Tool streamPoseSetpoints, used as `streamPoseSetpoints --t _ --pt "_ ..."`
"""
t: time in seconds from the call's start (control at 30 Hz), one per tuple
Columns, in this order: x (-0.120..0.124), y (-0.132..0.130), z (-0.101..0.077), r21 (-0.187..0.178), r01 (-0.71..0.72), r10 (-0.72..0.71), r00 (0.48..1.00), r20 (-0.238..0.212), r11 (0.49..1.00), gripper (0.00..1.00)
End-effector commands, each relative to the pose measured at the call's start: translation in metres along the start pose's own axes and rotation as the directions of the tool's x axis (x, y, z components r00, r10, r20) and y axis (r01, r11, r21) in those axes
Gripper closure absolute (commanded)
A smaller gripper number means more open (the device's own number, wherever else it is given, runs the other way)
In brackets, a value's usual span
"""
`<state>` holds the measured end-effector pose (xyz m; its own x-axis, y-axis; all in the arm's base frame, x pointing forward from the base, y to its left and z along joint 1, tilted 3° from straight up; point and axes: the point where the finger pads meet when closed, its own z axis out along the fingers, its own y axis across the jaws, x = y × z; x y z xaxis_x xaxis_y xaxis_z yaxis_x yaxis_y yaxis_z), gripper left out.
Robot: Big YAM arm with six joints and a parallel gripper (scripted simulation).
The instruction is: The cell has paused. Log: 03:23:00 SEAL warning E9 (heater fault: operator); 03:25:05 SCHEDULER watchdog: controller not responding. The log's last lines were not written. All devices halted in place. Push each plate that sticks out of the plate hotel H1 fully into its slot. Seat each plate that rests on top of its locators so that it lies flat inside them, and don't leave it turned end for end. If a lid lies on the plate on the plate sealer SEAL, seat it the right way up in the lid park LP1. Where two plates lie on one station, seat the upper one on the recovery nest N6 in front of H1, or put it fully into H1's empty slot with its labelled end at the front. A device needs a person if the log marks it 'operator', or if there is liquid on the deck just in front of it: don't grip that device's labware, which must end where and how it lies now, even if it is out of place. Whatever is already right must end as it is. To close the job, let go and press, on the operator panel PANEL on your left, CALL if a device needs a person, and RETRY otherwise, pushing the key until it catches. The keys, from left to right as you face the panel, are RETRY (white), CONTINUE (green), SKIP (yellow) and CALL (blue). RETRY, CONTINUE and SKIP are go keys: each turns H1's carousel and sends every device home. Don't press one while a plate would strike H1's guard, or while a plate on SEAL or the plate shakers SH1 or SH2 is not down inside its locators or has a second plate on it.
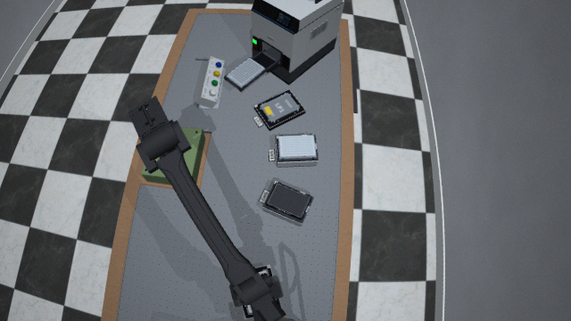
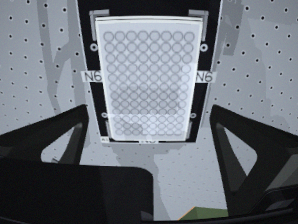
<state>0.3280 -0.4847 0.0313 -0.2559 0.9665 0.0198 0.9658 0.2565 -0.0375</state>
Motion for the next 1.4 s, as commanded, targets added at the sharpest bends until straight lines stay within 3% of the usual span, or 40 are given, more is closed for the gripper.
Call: streamPoseSetpoints --t 0.0,1.23,1.27,1.37 --pt "-0.011 0.003 -0.016 -0.009 -0.001 0.001 1.000 0.030 1.000 0.00" --pt "-0.011 0.003 -0.016 -0.009 -0.001 0.001 1.000 0.030 1.000 0.00" --pt "-0.016 0.014 -0.043 -0.022 -0.001 0.002 0.998 0.067 1.000 0.00" --pt "-0.015 0.013 -0.051 -0.022 0.000 0.001 0.998 0.068 1.000 0.00"
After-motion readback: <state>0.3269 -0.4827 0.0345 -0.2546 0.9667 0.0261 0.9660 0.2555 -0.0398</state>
